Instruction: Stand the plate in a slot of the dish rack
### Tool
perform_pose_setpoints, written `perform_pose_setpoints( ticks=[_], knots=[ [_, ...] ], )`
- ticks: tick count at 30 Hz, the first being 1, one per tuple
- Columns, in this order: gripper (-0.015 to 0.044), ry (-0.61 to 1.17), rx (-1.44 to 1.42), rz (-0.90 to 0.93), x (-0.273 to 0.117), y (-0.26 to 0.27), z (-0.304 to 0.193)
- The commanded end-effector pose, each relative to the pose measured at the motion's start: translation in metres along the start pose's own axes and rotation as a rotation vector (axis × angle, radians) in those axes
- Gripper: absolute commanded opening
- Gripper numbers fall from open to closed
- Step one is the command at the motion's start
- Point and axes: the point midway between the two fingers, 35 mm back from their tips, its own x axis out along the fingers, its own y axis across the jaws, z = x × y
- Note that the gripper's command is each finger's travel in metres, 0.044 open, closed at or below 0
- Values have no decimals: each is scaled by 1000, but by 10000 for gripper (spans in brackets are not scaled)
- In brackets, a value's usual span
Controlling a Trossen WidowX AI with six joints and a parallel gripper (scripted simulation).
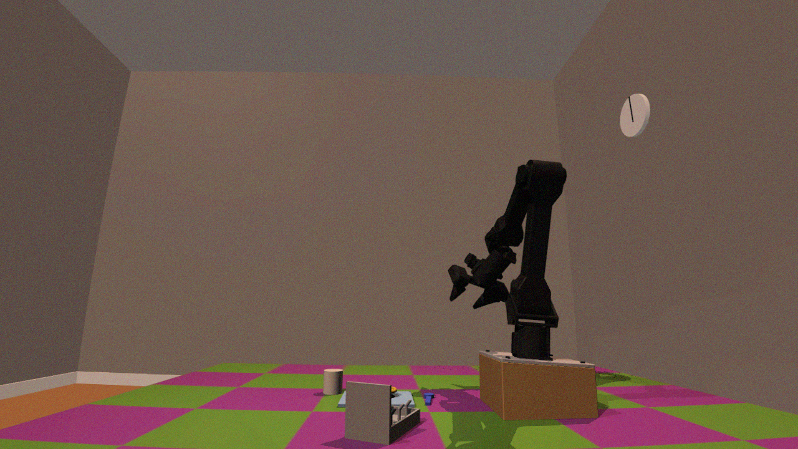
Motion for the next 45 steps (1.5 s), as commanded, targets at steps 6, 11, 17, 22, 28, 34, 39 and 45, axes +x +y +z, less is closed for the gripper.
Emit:
perform_pose_setpoints(
  ticks=[6,11,17,22,28,34,39,45],
  knots=[
    [400,91,-62,52,20,27,-8],
    [400,192,-143,102,38,58,-21],
    [400,301,-257,136,54,94,-40],
    [400,394,-363,172,64,125,-58],
    [400,506,-507,217,73,163,-84],
    [400,613,-663,252,77,198,-113],
    [400,697,-801,274,77,224,-140],
    [400,787,-980,289,73,252,-174]
  ],
)
